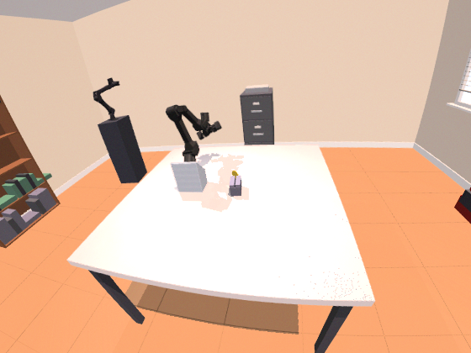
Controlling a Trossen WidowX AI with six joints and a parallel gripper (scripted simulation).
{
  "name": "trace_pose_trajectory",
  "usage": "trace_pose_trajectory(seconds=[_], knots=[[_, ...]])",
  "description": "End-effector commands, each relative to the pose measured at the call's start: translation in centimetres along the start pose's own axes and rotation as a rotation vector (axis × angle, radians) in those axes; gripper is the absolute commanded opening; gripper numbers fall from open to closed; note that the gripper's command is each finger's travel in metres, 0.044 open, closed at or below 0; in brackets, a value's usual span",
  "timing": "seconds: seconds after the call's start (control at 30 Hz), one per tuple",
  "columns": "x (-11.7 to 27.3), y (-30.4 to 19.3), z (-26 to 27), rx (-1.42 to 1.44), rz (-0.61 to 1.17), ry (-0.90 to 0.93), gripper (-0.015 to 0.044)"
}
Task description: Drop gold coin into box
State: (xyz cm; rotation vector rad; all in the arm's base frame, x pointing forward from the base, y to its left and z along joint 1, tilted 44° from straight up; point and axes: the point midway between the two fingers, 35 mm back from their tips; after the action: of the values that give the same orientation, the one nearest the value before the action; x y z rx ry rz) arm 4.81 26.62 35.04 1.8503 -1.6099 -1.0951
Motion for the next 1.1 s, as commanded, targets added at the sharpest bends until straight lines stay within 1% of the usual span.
trace_pose_trajectory(seconds=[0.0, 0.13, 0.3, 0.47, 0.6, 0.7, 0.8, 0.97, 1.07], knots=[[-0.3, -6.1, -1.5, -0.148, 0.232, -0.009, 0.0161], [1.2, -12.2, -3.6, -0.314, 0.45, -0.071, 0.0161], [4.4, -18.5, -5.3, -0.567, 0.689, -0.155, 0.0161], [10.3, -24.6, -6.6, -0.946, 0.933, -0.319, 0.0161], [15.8, -27.9, -6.8, -1.294, 1.068, -0.496, 0.0161], [20.0, -29.3, -6.5, -1.574, 1.123, -0.648, 0.0161], [23.9, -29.8, -6.0, -1.87, 1.129, -0.811, 0.0161], [29.4, -29.4, -4.9, -2.365, 1.019, -1.074, 0.0161], [30.3, -29.2, -4.3, -2.432, 0.992, -1.108, 0.0161]])
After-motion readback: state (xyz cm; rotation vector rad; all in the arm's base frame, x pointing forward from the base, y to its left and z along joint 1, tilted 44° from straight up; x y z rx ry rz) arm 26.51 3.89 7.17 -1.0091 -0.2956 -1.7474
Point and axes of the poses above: the point midway between the two fingers, 35 mm back from their tips, its own x axis back along the fingers, its own z axis across the jaws, y = z × x, and after that the axes turned 8 degrees about x, right-handed
